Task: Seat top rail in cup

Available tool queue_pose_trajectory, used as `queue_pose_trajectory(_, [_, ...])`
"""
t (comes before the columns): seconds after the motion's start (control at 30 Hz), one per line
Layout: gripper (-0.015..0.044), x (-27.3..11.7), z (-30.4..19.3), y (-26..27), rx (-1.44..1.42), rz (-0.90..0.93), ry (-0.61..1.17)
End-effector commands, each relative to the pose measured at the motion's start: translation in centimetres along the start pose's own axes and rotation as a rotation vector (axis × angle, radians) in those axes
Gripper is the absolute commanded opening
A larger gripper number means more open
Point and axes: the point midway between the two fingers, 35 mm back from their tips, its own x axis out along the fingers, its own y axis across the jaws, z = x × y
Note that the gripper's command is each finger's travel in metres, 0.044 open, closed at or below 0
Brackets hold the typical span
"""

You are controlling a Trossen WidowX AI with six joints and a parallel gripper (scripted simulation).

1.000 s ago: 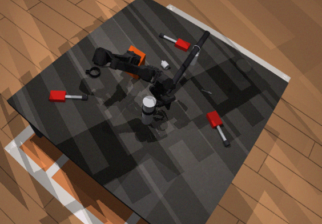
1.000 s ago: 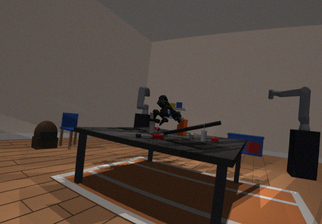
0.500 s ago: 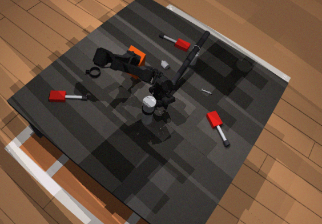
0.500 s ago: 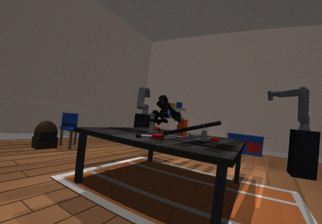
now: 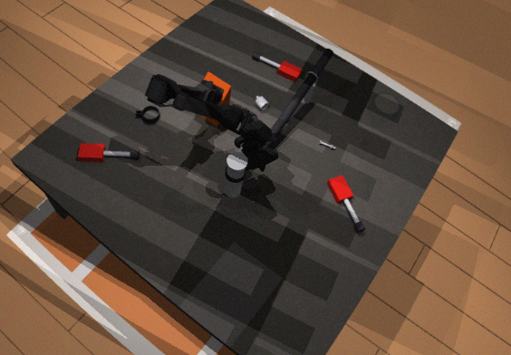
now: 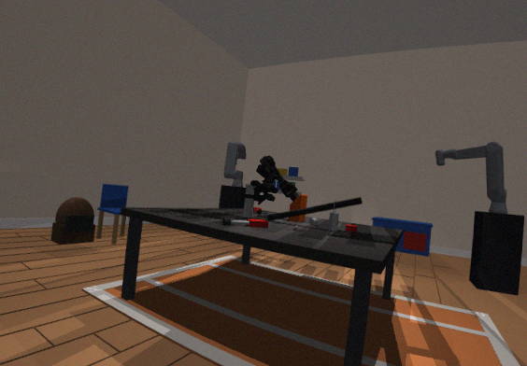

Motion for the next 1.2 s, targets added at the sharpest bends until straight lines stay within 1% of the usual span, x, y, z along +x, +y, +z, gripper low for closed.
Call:
queue_pose_trajectory(0.0, [0.0, -0.2, 0.0, 0.4, -0.034, 0.0, -0.019])
queue_pose_trajectory(1.17, [0.0, -1.4, -0.4, 2.5, -0.273, 0.001, -0.156])
